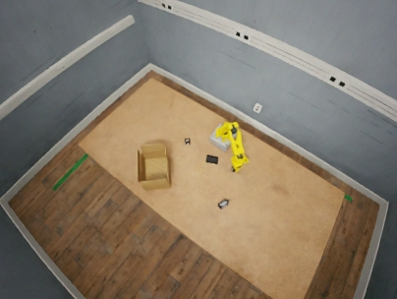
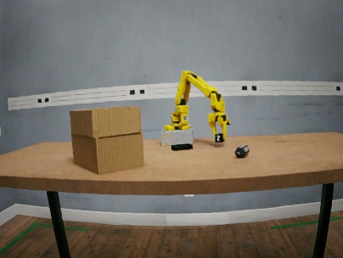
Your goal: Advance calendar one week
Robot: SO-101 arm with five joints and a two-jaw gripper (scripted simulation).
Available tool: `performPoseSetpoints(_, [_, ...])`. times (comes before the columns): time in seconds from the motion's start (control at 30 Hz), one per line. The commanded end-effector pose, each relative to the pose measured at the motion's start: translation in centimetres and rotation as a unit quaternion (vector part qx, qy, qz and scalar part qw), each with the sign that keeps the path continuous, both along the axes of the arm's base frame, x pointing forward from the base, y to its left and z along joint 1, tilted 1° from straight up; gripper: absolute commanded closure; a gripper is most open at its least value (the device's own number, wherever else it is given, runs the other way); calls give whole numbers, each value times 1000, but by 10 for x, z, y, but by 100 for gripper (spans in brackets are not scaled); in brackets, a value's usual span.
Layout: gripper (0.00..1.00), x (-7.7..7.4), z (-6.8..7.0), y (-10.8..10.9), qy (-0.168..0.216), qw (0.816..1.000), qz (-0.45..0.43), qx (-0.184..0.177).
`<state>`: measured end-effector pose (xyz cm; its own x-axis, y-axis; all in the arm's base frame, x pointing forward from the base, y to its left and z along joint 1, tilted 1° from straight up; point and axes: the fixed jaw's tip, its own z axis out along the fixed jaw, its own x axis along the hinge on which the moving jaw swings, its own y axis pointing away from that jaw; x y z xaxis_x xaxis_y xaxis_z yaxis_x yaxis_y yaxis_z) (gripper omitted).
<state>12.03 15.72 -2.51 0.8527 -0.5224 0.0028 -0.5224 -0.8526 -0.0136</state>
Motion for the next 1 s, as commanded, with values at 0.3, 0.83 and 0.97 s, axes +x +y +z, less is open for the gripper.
performPoseSetpoints(0.3, [100, -5, -9, -3, 8, 1000, 7, -10])
performPoseSetpoints(0.83, [100, -5, -14, -3, 8, 1000, 7, -10])
performPoseSetpoints(0.97, [100, -5, -17, -3, 8, 1000, 7, -10])
